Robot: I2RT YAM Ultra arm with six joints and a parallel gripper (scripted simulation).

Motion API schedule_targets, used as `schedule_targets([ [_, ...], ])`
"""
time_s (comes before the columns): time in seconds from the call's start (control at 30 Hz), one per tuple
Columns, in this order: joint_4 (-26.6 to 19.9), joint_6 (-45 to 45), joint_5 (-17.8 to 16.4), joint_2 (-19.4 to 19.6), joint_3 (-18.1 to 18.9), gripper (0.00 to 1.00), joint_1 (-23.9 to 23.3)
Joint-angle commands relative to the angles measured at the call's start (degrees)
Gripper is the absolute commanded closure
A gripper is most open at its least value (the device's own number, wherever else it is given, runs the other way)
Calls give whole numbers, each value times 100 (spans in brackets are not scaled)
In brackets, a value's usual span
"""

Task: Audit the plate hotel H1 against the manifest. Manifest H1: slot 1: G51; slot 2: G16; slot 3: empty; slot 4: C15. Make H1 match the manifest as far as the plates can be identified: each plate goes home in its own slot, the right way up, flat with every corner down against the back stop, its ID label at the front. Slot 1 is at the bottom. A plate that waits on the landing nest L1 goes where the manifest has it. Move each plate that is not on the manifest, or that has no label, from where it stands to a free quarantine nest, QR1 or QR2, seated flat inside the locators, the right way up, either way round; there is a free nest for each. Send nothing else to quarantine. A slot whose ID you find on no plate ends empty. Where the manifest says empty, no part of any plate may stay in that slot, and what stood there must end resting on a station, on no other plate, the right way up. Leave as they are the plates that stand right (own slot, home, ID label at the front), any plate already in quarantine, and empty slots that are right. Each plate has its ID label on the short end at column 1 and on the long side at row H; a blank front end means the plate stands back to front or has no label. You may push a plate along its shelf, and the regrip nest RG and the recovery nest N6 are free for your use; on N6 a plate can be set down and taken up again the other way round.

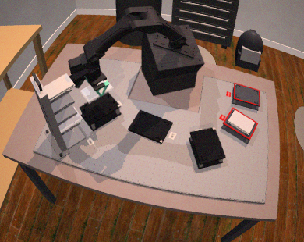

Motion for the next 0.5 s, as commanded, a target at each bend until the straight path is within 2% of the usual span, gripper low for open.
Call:
schedule_targets([
  [0.0, 263, 86, 4, 17, -10, 14, 9],
  [0.37, 796, 297, 16, 372, -94, 14, 198],
  [0.47, 816, 306, 16, 387, -95, 14, 206],
])
